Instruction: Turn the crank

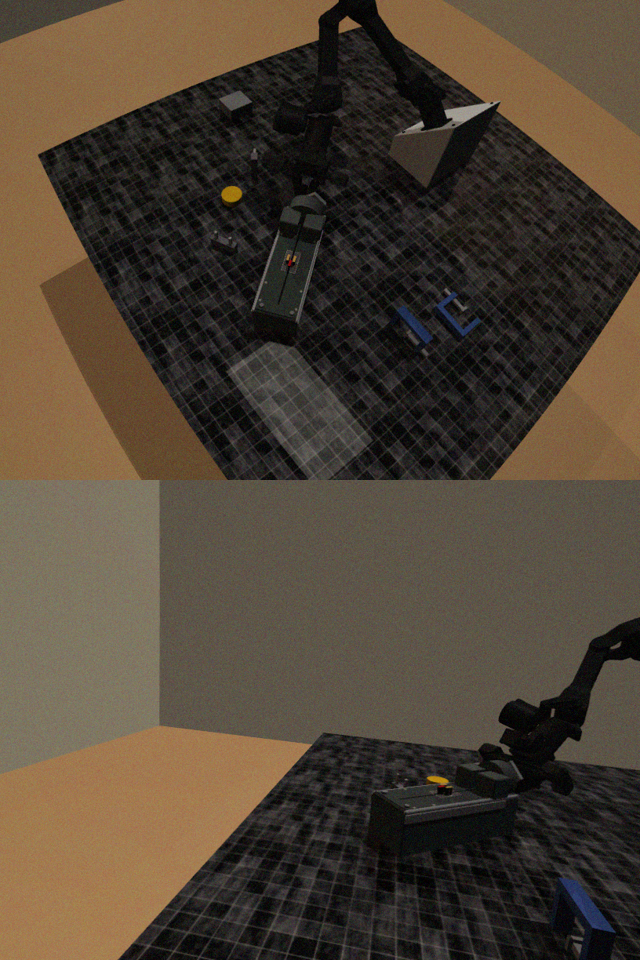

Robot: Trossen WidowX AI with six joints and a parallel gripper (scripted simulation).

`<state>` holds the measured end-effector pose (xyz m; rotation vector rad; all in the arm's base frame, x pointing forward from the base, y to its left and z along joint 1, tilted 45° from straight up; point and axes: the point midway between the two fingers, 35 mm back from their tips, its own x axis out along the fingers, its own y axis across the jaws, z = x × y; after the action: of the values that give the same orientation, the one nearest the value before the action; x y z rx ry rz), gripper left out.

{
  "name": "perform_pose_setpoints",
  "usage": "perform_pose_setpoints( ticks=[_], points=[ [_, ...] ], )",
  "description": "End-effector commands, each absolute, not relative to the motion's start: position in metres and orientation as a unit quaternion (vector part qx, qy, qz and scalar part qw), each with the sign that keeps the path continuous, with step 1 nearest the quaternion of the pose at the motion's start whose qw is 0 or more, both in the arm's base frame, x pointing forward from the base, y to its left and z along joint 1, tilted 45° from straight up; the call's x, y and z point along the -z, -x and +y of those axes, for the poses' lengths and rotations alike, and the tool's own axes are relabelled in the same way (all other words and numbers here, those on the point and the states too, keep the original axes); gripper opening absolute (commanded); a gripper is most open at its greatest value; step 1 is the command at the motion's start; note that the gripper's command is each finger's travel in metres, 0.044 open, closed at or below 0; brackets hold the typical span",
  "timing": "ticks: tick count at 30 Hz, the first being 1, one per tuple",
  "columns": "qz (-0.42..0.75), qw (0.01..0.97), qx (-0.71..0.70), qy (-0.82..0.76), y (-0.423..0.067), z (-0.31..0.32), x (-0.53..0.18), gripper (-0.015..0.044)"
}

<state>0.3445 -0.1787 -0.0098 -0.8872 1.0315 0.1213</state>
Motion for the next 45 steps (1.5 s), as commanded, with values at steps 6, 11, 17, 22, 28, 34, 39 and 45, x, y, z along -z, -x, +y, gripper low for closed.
perform_pose_setpoints(
  ticks=[6, 11, 17, 22, 28, 34, 39, 45],
  points=[
    [0.483, 0.772, -0.060, 0.408, -0.3392, -0.1780, 0.0210, 0.0000],
    [0.483, 0.772, -0.060, 0.408, -0.3381, -0.1772, 0.0229, 0.0000],
    [0.483, 0.772, -0.060, 0.408, -0.3370, -0.1763, 0.0245, 0.0000],
    [0.483, 0.772, -0.060, 0.408, -0.3364, -0.1757, 0.0255, 0.0000],
    [0.483, 0.772, -0.060, 0.408, -0.3358, -0.1751, 0.0265, 0.0000],
    [0.483, 0.772, -0.060, 0.408, -0.3353, -0.1746, 0.0272, 0.0000],
    [0.483, 0.772, -0.060, 0.408, -0.3349, -0.1742, 0.0278, 0.0000],
    [0.483, 0.772, -0.060, 0.408, -0.3346, -0.1739, 0.0282, 0.0000]
  ],
)
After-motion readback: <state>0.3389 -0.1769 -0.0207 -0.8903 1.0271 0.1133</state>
